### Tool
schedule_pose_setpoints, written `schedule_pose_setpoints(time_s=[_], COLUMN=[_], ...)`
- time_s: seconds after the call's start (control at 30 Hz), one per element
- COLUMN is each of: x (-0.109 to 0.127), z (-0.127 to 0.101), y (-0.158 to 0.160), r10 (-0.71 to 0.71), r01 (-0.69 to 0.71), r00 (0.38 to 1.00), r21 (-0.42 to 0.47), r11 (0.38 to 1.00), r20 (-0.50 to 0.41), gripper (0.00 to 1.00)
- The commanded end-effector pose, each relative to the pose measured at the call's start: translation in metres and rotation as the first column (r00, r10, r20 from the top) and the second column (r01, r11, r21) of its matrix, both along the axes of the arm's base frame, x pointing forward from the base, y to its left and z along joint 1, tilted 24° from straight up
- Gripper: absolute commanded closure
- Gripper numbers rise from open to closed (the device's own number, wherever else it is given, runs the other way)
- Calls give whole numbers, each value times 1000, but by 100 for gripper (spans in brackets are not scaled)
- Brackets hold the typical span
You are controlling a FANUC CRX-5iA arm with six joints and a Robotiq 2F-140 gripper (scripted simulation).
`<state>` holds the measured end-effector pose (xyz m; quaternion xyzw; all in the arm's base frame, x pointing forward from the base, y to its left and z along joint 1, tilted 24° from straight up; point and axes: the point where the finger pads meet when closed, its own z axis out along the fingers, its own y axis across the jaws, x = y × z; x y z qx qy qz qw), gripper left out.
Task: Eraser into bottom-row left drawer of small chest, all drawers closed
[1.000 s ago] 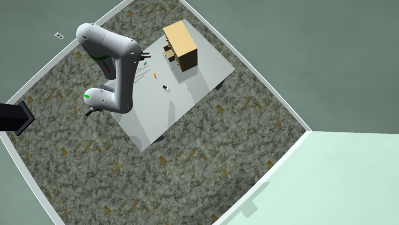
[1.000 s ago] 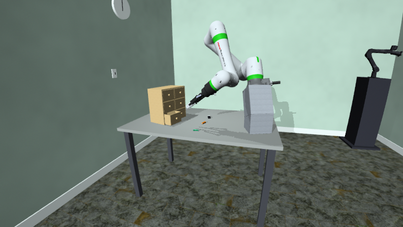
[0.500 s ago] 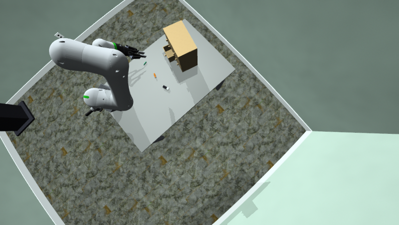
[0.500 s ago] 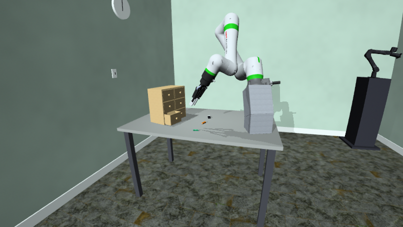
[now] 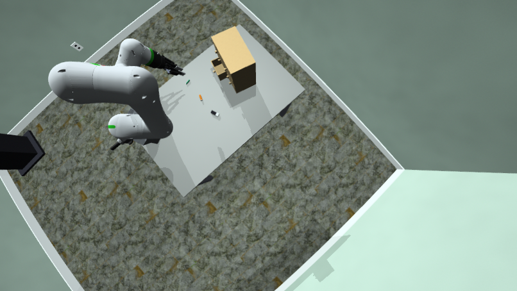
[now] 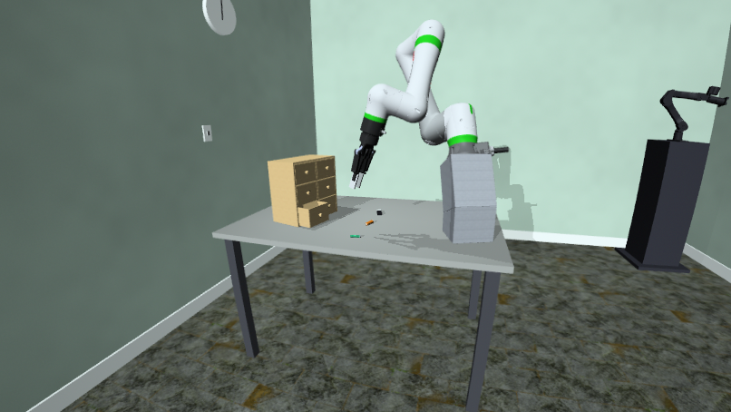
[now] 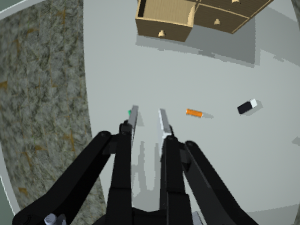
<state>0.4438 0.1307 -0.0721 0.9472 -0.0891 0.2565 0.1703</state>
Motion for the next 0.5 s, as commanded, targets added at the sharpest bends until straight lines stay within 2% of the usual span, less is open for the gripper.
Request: schedule_pose_setpoints(time_s=[0.0, 0.3, 0.47], x=[-2, -13, -16], z=[10, 17, 19], y=[2, 8, 10], r10=[-70, -106, -113], r01=[67, 109, 119], r00=[989, 963, 955], r21=[-27, -1, 4], r11=[997, 994, 993], r20=[-131, -249, -275], gripper=[80, 80, 80])
